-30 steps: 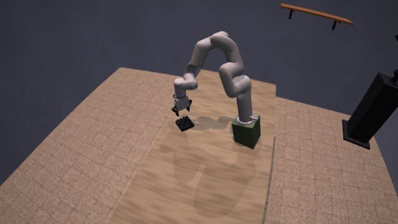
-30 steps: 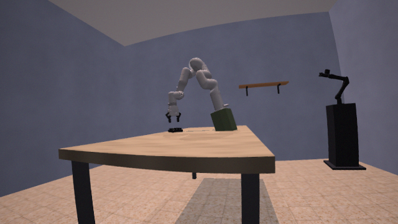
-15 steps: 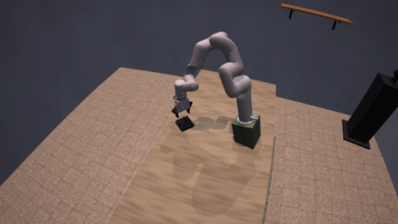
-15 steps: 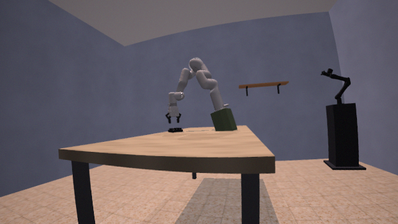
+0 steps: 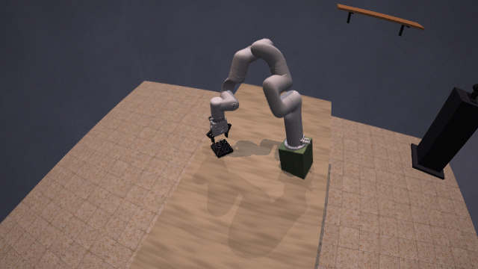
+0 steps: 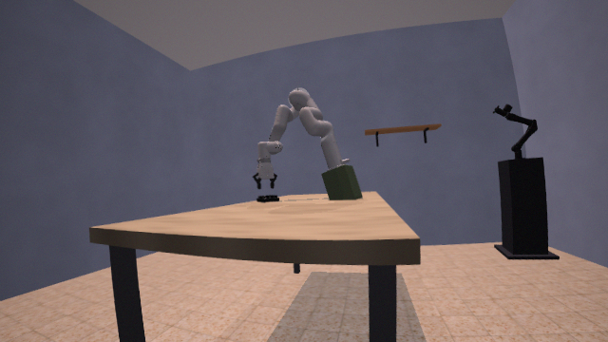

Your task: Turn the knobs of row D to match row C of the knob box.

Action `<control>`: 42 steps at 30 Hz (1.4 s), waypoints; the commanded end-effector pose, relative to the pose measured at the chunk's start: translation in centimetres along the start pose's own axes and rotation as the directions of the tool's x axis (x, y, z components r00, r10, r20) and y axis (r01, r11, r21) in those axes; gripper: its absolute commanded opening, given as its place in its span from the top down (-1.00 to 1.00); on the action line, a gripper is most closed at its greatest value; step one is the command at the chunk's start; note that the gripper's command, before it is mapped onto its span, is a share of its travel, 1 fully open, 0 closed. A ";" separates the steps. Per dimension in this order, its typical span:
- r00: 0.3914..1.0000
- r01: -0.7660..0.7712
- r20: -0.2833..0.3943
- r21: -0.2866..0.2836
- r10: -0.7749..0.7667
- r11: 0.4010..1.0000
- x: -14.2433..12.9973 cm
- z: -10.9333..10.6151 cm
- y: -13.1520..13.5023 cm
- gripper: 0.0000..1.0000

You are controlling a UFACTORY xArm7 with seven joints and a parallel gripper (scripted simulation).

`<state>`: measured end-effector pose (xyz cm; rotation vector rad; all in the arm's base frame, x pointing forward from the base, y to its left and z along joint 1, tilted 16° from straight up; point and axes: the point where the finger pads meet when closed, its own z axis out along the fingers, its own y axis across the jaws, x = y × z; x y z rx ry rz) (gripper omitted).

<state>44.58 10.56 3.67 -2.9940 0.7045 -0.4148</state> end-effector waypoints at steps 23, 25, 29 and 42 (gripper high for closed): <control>1.000 -0.010 -0.002 0.013 0.010 1.000 -0.4 0.3 -0.4 -1.00; 1.000 -0.010 -0.002 0.013 0.010 1.000 -0.4 0.3 -0.4 -1.00; 1.000 -0.010 -0.002 0.013 0.010 1.000 -0.4 0.3 -0.4 -1.00; 1.000 -0.010 -0.002 0.013 0.010 1.000 -0.4 0.3 -0.4 -1.00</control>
